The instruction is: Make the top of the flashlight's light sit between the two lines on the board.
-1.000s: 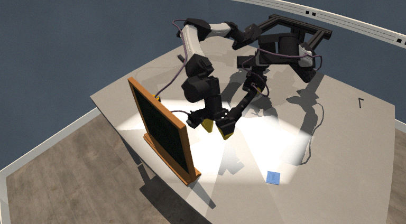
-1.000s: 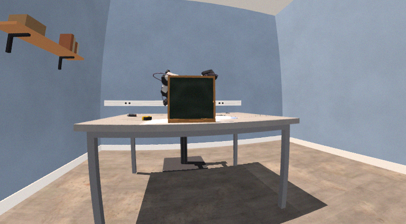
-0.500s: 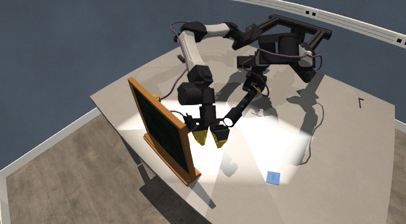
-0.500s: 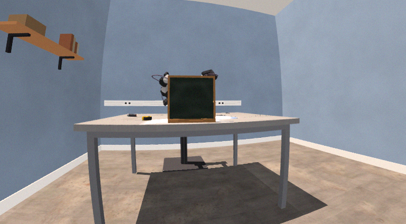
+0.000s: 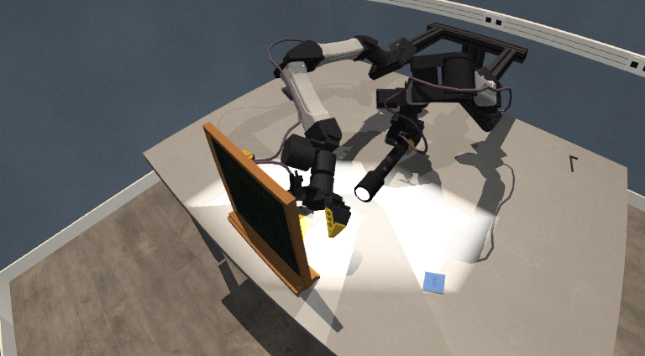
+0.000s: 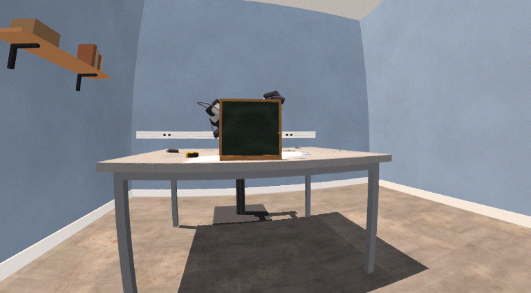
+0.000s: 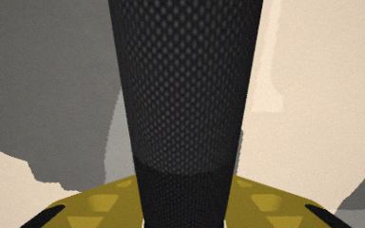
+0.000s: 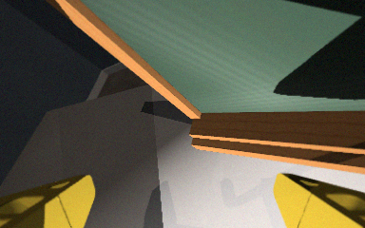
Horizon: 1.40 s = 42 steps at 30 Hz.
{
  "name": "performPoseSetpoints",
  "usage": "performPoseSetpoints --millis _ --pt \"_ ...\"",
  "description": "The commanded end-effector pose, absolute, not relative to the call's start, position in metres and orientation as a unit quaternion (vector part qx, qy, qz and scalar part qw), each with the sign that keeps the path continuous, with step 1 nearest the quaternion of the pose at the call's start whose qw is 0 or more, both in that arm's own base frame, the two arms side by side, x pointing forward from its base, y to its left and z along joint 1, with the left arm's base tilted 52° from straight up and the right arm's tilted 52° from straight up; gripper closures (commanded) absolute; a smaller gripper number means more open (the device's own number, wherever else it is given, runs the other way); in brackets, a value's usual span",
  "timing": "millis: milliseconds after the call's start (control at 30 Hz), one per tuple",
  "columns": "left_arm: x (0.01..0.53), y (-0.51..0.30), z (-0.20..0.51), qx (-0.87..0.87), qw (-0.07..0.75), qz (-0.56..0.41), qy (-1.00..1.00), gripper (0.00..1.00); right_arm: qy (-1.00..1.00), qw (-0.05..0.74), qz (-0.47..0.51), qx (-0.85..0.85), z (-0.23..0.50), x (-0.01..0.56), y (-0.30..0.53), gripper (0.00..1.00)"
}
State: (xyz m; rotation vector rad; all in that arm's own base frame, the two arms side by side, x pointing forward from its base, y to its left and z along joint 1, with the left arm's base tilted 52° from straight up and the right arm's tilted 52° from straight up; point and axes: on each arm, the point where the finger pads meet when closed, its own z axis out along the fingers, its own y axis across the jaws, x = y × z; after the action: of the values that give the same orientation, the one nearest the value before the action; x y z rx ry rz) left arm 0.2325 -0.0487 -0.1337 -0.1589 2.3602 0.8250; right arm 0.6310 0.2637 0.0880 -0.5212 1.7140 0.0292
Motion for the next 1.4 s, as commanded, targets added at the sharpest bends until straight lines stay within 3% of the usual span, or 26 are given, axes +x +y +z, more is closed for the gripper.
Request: performPoseSetpoints --millis 0,400,567,1367 --pt "0.231 -0.046 -0.135 -0.047 0.305 0.323 0.895 0.70 0.642 0.712 0.023 -0.284 0.131 0.636 0.267 0.00" --pt "0.231 -0.046 -0.135 -0.047 0.305 0.323 0.895 0.70 0.485 0.798 -0.039 -0.355 0.180 0.610 0.235 0.00" --pt "0.231 -0.046 -0.135 -0.047 0.305 0.323 0.895 0.70 0.356 0.843 -0.109 -0.389 0.226 0.579 0.215 0.00" --pt "0.231 -0.046 -0.135 -0.047 0.305 0.323 0.895 0.70 0.345 0.842 -0.131 -0.394 0.224 0.571 0.199 0.00"
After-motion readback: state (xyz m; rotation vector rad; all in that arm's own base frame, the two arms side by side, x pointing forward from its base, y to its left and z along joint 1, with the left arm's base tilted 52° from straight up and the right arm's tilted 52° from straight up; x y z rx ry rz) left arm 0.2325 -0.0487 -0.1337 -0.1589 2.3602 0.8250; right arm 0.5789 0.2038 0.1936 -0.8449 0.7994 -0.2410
